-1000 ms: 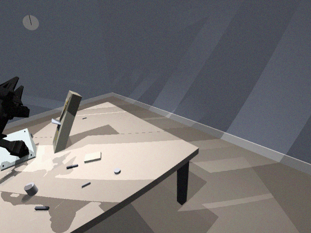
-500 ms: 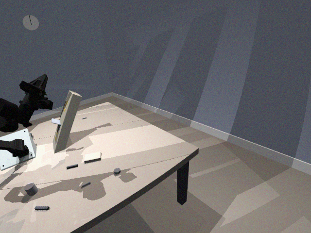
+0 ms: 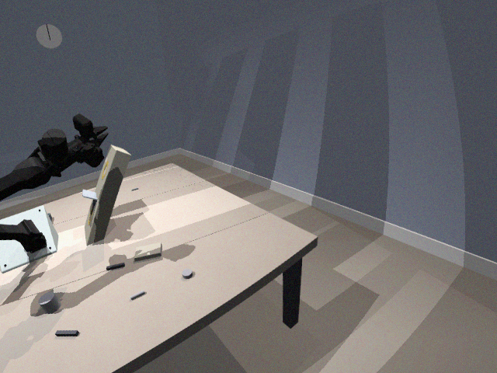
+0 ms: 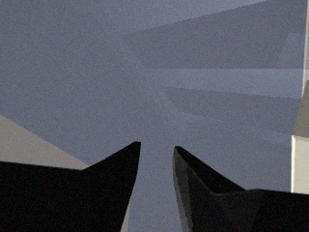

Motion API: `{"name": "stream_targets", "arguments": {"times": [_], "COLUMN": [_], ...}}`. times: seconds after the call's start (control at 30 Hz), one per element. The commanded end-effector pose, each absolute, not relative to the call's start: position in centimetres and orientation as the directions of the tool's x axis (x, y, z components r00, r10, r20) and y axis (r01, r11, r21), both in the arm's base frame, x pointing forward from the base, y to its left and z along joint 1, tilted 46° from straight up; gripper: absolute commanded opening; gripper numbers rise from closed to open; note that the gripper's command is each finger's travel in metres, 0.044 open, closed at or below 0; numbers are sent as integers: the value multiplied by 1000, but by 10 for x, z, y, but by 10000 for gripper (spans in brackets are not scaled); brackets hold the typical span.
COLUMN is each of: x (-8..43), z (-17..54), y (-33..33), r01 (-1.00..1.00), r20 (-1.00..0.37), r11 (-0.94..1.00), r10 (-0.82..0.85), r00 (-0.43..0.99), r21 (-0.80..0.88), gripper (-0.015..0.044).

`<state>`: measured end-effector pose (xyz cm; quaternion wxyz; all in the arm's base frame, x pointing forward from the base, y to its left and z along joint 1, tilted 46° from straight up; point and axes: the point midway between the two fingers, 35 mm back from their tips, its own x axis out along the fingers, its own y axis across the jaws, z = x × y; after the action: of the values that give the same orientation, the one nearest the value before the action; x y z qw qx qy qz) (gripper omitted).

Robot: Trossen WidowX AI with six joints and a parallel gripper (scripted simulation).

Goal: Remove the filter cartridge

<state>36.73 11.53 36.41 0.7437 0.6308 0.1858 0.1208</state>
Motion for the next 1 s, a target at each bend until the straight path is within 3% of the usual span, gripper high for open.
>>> {"name": "stream_targets", "arguments": {"times": [0.0, 0.17, 0.3, 0.4, 0.5, 0.57, 0.97], "x": [371, 356, 332, 308, 288, 285, 285], "z": [292, 230, 191, 174, 174, 175, 175], "y": [141, 152, 155, 155, 160, 161, 161], "r01": [179, 230, 149, -3, -144, -163, -163], "r20": [-380, -570, -630, -570, -429, -397, -397], "r11": [540, 862, 987, 861, 539, 466, 466], "r10": [287, 80, -148, -335, -451, -464, -464], "r00": [880, 818, 762, 750, 783, 792, 792], "r21": [822, 451, -51, -509, -830, -870, -870], "gripper": [105, 105, 105, 105, 105, 105, 105]}}
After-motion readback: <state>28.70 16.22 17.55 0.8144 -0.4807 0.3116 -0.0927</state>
